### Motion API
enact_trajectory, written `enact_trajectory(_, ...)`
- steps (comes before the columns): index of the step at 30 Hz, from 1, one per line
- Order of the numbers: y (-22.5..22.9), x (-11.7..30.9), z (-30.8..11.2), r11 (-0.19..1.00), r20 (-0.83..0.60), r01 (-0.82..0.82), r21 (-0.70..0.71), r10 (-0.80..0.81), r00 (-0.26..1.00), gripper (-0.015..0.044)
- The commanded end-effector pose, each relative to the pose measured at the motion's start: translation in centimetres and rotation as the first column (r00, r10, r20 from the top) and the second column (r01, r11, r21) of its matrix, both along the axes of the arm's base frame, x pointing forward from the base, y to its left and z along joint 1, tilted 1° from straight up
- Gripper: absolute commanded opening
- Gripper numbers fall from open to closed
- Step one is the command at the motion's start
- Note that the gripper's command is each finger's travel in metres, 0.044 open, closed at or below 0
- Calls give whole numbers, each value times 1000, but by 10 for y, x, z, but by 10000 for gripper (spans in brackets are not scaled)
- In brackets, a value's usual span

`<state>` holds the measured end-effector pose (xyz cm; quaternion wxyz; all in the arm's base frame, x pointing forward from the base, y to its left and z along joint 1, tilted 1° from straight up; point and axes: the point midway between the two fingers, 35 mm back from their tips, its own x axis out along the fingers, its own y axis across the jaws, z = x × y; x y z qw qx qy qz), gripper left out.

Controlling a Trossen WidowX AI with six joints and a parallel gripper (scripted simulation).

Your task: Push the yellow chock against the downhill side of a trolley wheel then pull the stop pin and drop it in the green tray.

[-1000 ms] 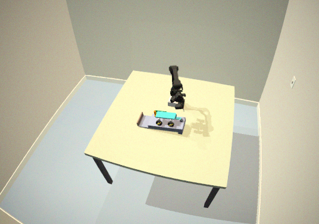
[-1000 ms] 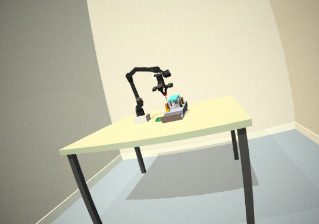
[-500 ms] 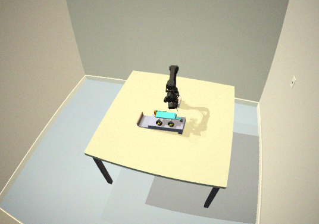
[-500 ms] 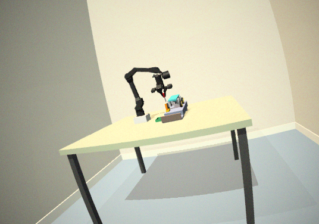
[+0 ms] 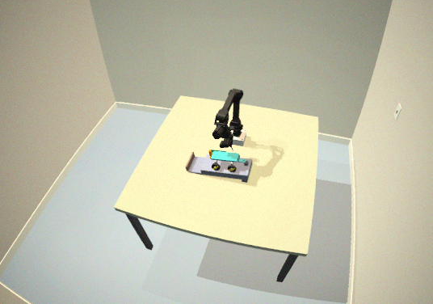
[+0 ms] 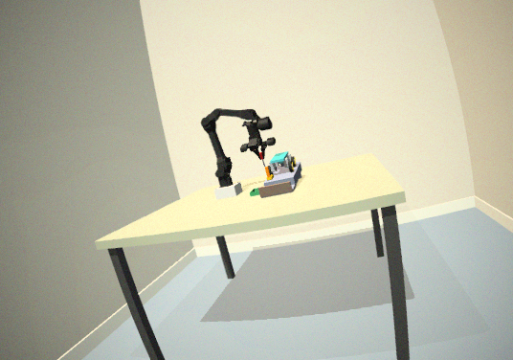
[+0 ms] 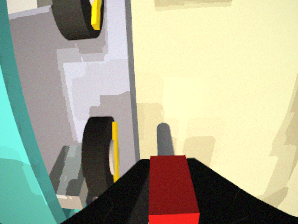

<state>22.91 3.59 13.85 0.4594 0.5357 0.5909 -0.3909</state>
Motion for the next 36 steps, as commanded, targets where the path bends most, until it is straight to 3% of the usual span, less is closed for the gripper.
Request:
enact_trajectory(1,-15,1,-3,1000,-2,-4,2,4,1000,0)
enact_trajectory(29,-111,6,-20,1000,-2,-4,-5,3,1000,0)
enact_trajectory(36,-109,6,-20,988,-29,150,-39,-152,988,0)
